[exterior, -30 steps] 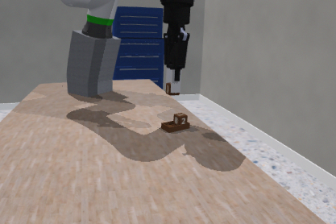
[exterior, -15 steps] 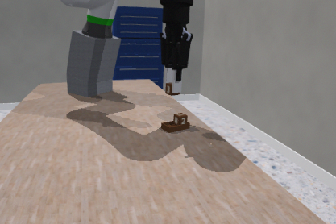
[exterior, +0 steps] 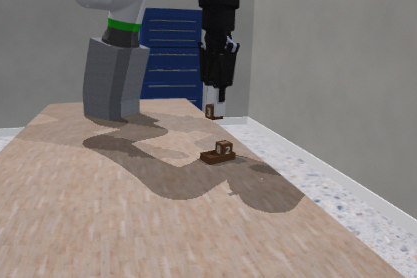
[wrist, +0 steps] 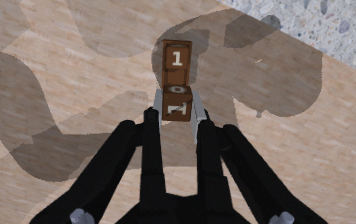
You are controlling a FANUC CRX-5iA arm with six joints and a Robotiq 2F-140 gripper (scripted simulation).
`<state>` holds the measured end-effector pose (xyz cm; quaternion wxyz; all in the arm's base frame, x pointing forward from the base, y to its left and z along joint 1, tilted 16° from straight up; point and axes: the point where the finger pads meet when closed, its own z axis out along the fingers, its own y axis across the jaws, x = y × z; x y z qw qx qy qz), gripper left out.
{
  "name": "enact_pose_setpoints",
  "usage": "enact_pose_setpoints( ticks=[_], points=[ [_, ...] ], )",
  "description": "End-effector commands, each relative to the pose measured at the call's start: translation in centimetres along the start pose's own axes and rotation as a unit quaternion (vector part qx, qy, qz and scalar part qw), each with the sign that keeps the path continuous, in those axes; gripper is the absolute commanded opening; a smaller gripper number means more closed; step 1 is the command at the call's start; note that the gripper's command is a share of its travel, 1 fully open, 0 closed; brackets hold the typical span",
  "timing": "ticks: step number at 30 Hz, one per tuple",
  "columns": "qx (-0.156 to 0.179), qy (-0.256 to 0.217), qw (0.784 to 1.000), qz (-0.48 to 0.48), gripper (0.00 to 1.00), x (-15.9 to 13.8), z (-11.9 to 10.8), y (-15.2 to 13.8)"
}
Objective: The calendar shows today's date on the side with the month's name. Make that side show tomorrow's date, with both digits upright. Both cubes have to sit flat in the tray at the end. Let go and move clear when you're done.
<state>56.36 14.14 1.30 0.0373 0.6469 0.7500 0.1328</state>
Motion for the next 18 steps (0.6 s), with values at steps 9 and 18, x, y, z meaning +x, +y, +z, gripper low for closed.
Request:
enact_pose_setpoints(
  ticks=[9,18],
  points=[
    [0.0,0.0,1.0,0.0,0.25,0.0,2.3,0.0],
    [0.0,0.0,1.0,0.0,0.25,-0.1,5.0,0.0]
  ],
)
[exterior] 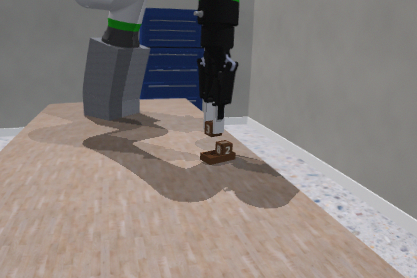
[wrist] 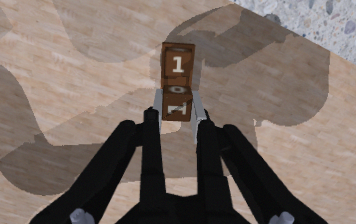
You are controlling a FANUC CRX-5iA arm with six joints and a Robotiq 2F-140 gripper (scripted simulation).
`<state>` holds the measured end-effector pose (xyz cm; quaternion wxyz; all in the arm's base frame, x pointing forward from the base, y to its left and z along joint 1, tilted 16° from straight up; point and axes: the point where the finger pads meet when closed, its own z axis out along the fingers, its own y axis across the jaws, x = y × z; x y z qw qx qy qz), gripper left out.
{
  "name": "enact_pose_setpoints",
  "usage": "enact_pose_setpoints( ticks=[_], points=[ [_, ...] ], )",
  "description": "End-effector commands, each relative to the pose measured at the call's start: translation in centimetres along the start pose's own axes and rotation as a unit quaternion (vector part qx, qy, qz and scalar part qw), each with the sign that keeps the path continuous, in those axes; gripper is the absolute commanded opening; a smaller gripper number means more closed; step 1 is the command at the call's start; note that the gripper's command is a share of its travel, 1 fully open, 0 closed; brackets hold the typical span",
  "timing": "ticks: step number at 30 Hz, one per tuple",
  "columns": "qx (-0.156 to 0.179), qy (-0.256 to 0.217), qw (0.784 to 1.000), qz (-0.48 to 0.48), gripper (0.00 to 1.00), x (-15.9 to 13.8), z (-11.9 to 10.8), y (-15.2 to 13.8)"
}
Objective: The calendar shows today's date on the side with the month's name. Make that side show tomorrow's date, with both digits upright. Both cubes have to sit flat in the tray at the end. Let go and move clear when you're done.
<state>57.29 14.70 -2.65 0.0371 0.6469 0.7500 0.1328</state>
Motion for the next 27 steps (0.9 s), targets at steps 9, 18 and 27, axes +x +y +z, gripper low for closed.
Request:
enact_pose_setpoints(
  ticks=[9,18,27],
  points=[
    [0.0,0.0,1.0,0.0,0.25,-0.02,1.94,0.06],
    [0.0,0.0,1.0,0.0,0.25,-0.03,2.01,0.06],
    [0.0,0.0,1.0,0.0,0.25,-0.03,2.01,0.06]
  ],
)
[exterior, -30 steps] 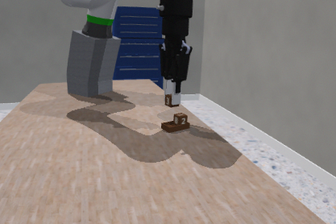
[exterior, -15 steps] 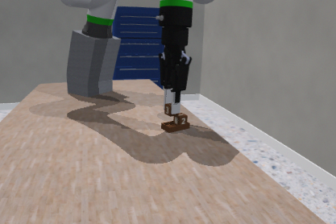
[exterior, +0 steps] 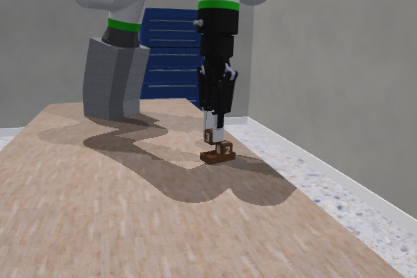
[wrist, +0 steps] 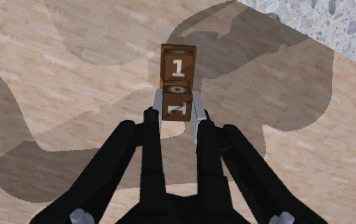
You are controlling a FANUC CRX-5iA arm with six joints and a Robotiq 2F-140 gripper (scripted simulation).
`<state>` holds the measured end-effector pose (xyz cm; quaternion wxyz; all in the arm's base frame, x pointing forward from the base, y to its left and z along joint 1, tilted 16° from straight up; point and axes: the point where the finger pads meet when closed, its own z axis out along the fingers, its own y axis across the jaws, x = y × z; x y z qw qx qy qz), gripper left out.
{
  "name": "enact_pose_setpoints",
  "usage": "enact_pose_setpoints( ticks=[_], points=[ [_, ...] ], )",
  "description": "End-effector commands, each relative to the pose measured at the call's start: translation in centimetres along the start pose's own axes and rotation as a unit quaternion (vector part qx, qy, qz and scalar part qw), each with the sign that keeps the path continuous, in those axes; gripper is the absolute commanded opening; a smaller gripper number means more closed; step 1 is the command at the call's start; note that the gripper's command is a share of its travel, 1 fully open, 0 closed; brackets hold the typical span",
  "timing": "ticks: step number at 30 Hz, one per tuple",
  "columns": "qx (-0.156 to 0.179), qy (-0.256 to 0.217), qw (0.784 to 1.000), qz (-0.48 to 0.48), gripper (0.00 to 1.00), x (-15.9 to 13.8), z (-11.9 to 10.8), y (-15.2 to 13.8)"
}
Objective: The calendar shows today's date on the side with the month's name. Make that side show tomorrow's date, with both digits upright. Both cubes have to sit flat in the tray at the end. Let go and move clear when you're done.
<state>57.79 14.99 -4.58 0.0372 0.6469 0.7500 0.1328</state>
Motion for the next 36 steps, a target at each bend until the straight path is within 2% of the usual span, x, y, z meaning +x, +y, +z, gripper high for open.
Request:
enact_pose_setpoints(
  ticks=[1,36],
  points=[
    [0.0,0.0,1.0,0.0,0.25,0.0,-0.01,0.02],
    [0.0,0.0,1.0,0.0,0.25,0.0,0.31,0.02]
  ],
)
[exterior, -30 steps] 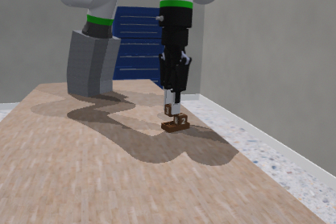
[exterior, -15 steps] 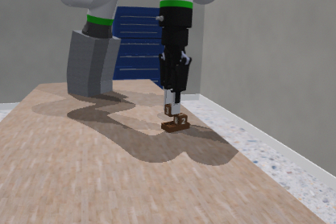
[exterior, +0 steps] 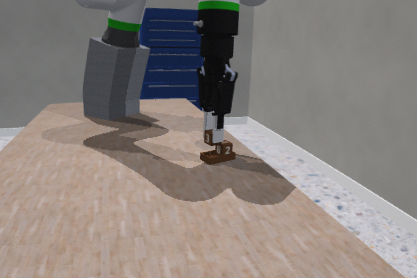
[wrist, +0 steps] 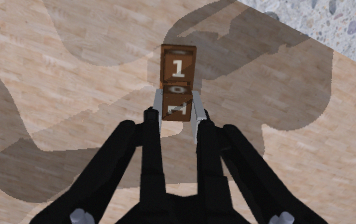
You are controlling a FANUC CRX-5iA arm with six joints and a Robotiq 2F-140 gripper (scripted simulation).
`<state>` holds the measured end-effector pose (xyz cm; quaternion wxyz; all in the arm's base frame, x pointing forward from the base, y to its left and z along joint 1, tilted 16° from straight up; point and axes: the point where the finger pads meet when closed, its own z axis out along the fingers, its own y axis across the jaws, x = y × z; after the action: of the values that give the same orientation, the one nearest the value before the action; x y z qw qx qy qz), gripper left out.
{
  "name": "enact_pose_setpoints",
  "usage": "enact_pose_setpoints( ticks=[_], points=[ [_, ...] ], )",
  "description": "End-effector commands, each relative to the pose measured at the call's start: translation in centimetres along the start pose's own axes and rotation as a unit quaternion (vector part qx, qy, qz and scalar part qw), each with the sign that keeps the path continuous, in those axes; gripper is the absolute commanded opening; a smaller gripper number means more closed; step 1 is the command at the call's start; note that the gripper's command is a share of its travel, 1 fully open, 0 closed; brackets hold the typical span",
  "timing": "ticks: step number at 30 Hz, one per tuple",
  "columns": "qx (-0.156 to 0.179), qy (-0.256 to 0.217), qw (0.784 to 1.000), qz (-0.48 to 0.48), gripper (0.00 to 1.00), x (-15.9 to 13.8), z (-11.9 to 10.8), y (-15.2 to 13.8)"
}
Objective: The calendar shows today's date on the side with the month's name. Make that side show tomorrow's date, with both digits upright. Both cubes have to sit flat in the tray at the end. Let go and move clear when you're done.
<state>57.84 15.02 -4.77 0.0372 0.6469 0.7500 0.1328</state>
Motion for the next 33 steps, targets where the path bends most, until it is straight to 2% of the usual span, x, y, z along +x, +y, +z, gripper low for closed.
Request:
enact_pose_setpoints(
  ticks=[1,33],
  points=[
    [0.0,0.0,1.0,0.0,0.25,0.0,0.2,0.0],
    [0.0,0.0,1.0,0.0,0.25,0.0,2.3,0.0]
  ],
)
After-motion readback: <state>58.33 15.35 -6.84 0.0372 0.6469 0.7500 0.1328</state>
